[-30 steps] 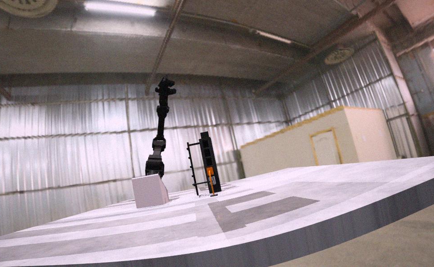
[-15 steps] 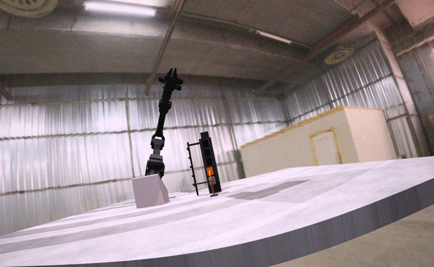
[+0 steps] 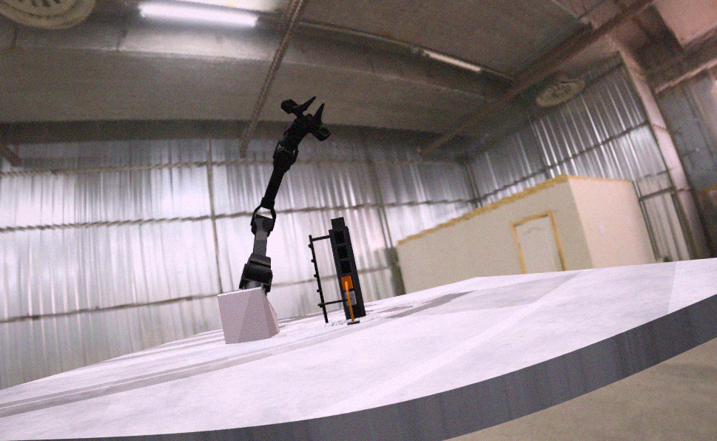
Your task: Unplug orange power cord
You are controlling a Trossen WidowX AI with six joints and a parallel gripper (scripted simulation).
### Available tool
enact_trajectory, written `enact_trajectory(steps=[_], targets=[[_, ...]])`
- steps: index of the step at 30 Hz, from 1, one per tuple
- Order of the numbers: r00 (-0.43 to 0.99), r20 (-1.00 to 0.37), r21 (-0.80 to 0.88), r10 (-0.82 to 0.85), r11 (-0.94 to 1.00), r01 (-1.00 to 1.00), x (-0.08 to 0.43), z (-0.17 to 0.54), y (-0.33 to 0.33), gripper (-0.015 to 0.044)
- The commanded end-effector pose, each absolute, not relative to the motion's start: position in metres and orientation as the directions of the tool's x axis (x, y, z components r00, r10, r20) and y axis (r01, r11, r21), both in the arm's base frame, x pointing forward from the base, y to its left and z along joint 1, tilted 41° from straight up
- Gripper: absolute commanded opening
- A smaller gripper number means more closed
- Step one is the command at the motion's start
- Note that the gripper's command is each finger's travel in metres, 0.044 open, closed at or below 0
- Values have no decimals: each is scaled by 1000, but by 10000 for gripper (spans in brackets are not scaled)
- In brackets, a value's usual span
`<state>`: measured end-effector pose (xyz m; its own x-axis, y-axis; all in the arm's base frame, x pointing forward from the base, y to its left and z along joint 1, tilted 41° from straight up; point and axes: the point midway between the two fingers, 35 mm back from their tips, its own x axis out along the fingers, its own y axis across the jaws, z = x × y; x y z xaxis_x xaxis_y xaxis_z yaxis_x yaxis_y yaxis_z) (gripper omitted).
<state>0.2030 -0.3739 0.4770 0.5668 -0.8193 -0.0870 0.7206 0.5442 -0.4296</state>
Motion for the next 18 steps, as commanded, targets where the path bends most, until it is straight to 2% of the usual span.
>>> enact_trajectory(steps=[1, 9, 14, 18], targets=[[623, -285, -234, -728, 683, 692, 235, 407, -379, 160], [649, -590, 147, -481, 726, 672, 277, 287, -358, 160], [613, -743, 356, -268, 617, 702, 293, 213, -326, 160], [551, -831, 461, -76, 462, 758, 298, 158, -291, 160]])
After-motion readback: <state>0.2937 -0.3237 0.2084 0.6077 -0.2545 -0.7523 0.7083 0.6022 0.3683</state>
